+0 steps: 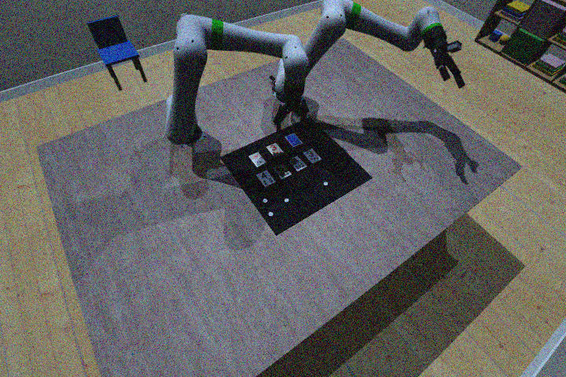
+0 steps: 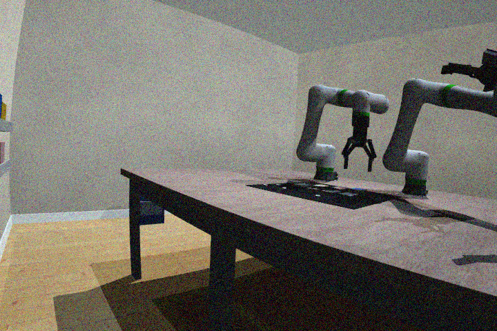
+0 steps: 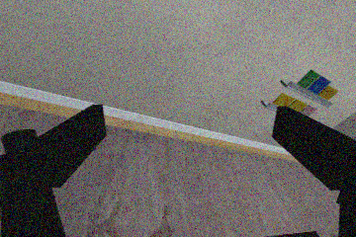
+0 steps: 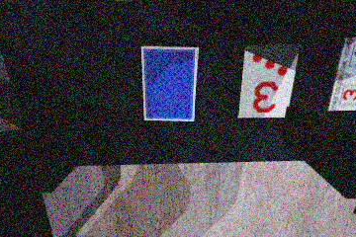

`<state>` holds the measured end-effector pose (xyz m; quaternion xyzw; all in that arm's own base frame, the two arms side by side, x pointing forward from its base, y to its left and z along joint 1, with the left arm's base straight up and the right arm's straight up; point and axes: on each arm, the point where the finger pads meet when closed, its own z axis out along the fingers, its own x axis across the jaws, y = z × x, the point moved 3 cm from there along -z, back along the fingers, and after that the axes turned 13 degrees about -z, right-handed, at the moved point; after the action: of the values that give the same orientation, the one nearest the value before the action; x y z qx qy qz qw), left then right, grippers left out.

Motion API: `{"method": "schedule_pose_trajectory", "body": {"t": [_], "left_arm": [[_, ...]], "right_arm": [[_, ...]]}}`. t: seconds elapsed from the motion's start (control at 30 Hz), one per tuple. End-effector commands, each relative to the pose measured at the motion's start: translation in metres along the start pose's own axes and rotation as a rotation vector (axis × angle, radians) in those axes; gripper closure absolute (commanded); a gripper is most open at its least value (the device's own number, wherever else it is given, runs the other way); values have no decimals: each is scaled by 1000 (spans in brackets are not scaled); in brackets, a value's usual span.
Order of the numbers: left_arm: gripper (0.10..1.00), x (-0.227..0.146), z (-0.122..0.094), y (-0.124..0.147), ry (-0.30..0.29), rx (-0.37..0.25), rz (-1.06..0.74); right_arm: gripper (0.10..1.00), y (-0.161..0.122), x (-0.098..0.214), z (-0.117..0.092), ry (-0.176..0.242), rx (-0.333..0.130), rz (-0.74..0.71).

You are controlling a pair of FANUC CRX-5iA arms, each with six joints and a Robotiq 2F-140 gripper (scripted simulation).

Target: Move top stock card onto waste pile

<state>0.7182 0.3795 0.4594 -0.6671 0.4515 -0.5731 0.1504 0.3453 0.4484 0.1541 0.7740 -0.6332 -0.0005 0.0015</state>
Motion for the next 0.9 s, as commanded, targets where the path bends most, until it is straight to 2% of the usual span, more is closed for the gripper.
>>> {"method": "schedule_pose_trajectory", "body": {"t": [0.0,0.07,0.13,0.3,0.57,0.63,0.67,0.73,0.87], "left_arm": [[98,-30,-56,15,-98,-67,-48],[98,-30,-56,15,-98,-67,-48],[98,-54,-95,30,-182,-103,-99],[98,-81,-142,49,-296,-144,-177],[98,-121,-225,88,-514,-200,-347],[98,-121,-225,88,-514,-200,-347],[98,-135,-257,104,-559,-208,-385],[98,-140,-274,113,-643,-221,-460],[98,-154,-316,136,-727,-229,-538]], "right_arm": [[98,-11,-13,6,-2,4,5],[98,-11,-13,6,-2,4,5],[98,-15,-18,9,-2,5,7],[98,-15,-18,10,-2,5,7],[98,-15,-18,10,-2,5,7],[98,-15,-18,10,-2,5,7],[98,-15,-18,10,-2,5,7],[98,-15,-18,10,-2,5,7],[98,-15,-18,10,-2,5,7]]}}
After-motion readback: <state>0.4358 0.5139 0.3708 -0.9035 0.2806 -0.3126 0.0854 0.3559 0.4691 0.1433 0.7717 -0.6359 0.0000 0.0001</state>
